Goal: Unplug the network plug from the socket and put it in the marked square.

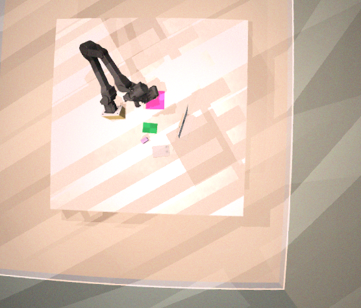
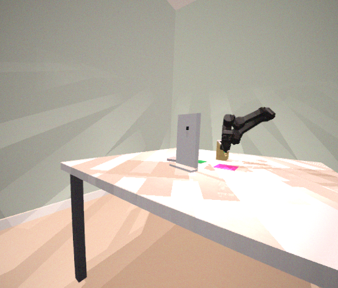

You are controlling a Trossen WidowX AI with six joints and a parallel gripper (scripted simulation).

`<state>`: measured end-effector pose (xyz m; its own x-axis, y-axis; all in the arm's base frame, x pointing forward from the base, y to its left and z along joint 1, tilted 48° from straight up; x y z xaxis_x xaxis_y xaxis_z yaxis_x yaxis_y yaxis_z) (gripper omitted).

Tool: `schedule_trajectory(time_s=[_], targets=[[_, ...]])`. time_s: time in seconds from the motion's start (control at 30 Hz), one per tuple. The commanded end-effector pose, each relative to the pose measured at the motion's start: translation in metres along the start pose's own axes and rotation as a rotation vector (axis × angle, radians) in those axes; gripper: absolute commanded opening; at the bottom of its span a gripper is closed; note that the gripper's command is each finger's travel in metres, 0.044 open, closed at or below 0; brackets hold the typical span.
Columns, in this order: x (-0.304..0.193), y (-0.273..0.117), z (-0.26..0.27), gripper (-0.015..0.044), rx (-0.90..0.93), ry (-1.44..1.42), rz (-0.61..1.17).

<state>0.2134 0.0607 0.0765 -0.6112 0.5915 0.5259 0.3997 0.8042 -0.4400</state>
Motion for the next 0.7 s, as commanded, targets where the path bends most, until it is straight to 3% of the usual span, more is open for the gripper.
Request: schedule_trajectory(time_s=[0.0, 0.67], targets=[[0.006, 0.000, 0.001, 0.0000, 0.001, -0.015, -0.042], [0.004, 0.014, 0.009, 0.0000, 0.010, -0.017, -0.039]])
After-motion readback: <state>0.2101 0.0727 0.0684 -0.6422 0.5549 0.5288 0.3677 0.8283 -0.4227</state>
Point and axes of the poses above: the point midway between the two fingers, 35 mm back from their tips, its own y axis out along the fingers, its own z axis across the jaws, x = y × z, the point moved 5 cm from there along -y, back along the fingers, and after that the axes turned 15 degrees about -y, right-handed, at the moved point
